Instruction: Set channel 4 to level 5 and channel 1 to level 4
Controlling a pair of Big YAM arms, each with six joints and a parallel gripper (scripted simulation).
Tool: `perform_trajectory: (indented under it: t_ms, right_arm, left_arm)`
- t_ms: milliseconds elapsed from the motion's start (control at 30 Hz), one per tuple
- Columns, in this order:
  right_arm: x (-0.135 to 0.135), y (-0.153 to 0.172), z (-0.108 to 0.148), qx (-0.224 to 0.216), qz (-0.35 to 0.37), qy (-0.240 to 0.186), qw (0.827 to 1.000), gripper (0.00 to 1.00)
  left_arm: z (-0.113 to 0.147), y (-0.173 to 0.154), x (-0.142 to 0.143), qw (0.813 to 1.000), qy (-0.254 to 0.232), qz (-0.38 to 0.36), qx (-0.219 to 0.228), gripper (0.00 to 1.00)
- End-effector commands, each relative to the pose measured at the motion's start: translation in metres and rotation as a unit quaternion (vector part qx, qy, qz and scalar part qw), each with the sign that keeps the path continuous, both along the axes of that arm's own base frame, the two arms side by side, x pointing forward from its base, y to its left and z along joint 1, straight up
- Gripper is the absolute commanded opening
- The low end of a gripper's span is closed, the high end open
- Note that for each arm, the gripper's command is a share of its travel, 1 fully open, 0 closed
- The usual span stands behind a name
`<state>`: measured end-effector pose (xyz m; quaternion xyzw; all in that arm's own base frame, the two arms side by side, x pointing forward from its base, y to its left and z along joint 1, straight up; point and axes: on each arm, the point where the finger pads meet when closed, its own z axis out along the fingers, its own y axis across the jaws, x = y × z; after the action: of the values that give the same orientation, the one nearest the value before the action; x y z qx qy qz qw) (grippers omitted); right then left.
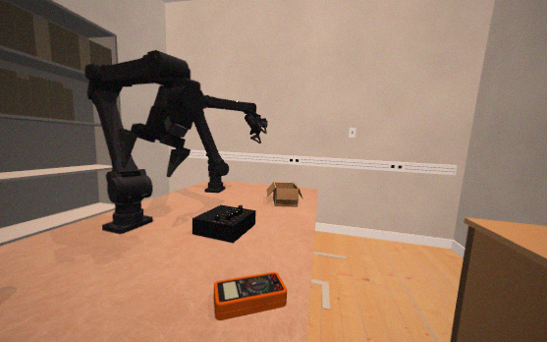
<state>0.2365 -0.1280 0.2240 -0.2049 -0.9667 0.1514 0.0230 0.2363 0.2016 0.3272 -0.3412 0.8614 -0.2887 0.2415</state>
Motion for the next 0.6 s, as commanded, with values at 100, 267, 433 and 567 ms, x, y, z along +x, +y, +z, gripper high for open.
perform_trajectory:
  t_ms: [100, 267, 433, 567]
  right_arm:
    - [0.034, -0.041, 0.028, -0.021, -0.04, -0.095, 0.994, 1.0]
    - [0.039, -0.062, 0.03, -0.031, -0.065, -0.127, 0.989, 1.0]
    - [0.048, -0.106, 0.044, -0.057, -0.109, -0.192, 0.974, 1.0]
    - [0.048, -0.146, 0.058, -0.086, -0.145, -0.244, 0.955, 1.0]
  left_arm:
    - [0.013, 0.004, 0.002, 1.0, -0.008, 0.0, 0.015, 1.0]
    - [0.013, 0.004, 0.002, 1.0, -0.008, 0.0, 0.015, 1.0]
    - [0.013, 0.004, 0.002, 1.0, -0.008, 0.0, 0.015, 1.0]
    - [0.013, 0.004, 0.002, 1.0, -0.008, 0.0, 0.015, 1.0]
